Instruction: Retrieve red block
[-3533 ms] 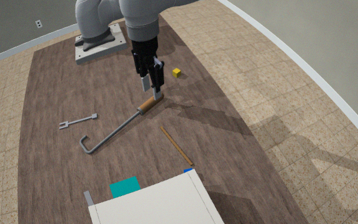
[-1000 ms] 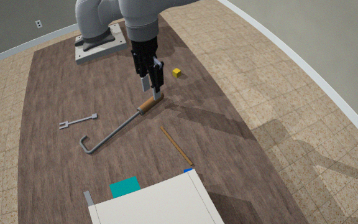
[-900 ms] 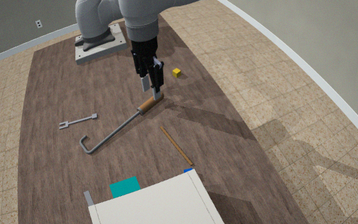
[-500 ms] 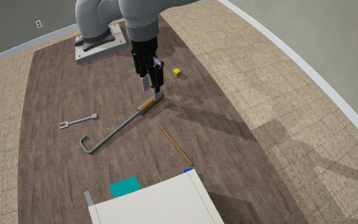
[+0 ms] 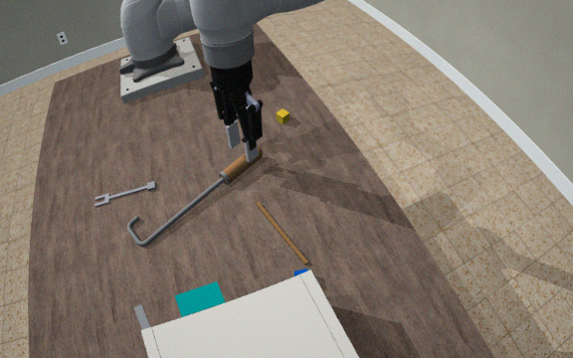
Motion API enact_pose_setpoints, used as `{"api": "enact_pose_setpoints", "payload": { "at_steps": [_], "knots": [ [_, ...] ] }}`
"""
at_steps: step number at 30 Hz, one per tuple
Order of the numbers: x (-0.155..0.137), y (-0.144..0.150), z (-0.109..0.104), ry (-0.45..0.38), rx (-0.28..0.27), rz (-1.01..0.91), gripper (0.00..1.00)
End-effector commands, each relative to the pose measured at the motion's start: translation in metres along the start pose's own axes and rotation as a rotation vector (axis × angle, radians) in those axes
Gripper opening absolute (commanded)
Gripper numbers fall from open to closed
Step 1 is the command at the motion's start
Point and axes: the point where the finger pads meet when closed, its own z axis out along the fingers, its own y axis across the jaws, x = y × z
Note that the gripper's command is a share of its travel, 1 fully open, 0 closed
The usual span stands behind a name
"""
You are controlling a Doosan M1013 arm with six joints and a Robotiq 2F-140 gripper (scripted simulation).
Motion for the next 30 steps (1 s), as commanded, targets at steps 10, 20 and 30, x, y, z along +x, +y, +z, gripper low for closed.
{"api": "enact_pose_setpoints", "payload": {
  "at_steps": [10, 20, 30],
  "knots": [
    [0.003, 0.0, 0.019, 0.006, -0.001, -0.005, 0.34],
    [0.003, 0.0, 0.032, 0.006, -0.001, -0.005, 0.34],
    [0.003, 0.0, 0.044, 0.006, -0.001, -0.005, 0.34]
  ]
}}
